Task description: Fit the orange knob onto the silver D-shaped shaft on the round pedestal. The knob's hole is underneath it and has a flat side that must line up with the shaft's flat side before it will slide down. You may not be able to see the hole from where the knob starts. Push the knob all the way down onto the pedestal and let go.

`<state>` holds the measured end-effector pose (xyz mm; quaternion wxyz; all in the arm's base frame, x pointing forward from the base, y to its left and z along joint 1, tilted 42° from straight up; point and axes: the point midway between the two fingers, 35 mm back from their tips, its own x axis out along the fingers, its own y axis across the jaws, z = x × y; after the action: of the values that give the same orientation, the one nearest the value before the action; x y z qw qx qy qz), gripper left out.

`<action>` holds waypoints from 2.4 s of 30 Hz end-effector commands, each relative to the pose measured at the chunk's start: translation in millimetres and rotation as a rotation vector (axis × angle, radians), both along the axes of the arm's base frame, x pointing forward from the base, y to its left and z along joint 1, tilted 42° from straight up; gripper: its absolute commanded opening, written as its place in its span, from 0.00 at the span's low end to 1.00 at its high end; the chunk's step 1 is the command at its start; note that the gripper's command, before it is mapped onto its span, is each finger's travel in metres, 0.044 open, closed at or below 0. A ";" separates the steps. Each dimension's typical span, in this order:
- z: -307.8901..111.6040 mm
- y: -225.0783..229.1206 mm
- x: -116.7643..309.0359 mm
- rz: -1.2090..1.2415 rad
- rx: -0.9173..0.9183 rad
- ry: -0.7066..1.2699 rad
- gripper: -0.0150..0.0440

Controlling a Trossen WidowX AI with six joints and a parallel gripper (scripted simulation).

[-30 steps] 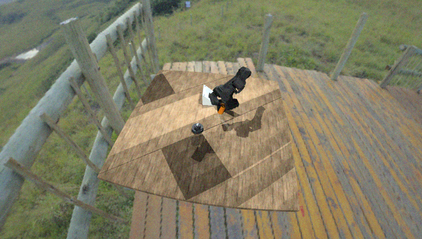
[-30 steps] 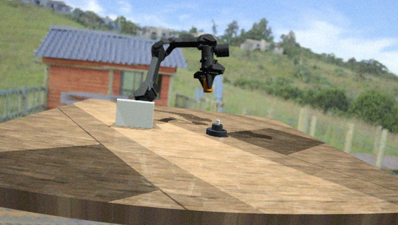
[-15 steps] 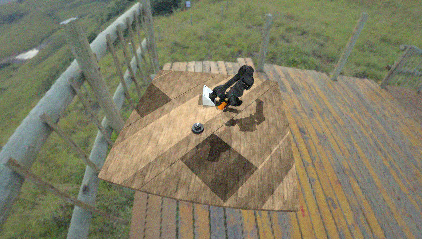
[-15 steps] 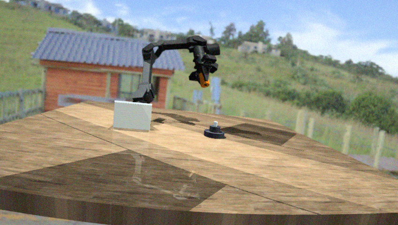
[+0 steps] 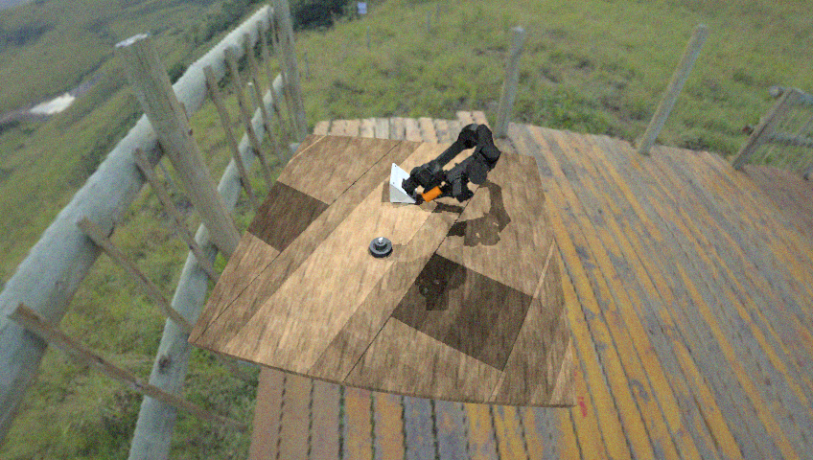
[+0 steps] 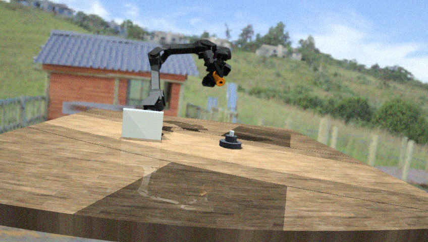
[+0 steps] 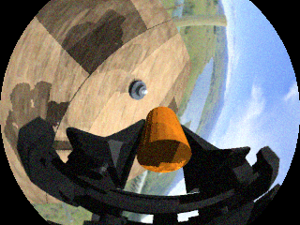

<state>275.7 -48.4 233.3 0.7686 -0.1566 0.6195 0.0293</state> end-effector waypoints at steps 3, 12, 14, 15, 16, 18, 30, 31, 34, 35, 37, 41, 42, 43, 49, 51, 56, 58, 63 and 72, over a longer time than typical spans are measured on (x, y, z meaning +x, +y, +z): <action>4.7 -3.0 0.0 -0.015 -0.034 -0.019 0.25; 3.9 -0.2 -0.7 -0.031 -0.114 -0.042 0.25; 3.7 0.5 -0.8 -0.035 -0.135 -0.049 0.25; 3.7 0.8 -0.9 -0.037 -0.142 -0.051 0.25; 3.6 0.8 -0.9 -0.037 -0.145 -0.052 0.25; 2.4 1.9 -0.1 -0.024 -0.115 -0.038 0.25; 2.4 1.9 -0.1 -0.024 -0.115 -0.038 0.25; 2.4 1.9 -0.1 -0.024 -0.115 -0.038 0.25; 2.4 1.9 -0.1 -0.024 -0.115 -0.038 0.25; 2.4 1.9 -0.1 -0.024 -0.115 -0.038 0.25; 2.4 1.9 -0.1 -0.024 -0.115 -0.038 0.25; 2.4 1.9 -0.1 -0.024 -0.115 -0.038 0.25; 2.4 1.9 -0.1 -0.024 -0.115 -0.038 0.25; 2.4 1.9 -0.1 -0.024 -0.115 -0.038 0.25; 0.8 3.0 -0.5 -0.028 -0.122 -0.042 0.25; -1.5 4.3 -0.6 -0.027 -0.108 -0.039 0.25; -9.6 7.9 -0.3 -0.012 -0.023 -0.014 0.25; -14.1 9.9 -0.1 -0.001 0.029 0.001 0.25; -24.4 14.3 0.6 0.024 0.157 0.039 0.25; -41.6 21.5 1.8 0.067 0.369 0.101 0.25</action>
<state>277.3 -27.5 197.3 0.7561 -0.0557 0.6348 0.1495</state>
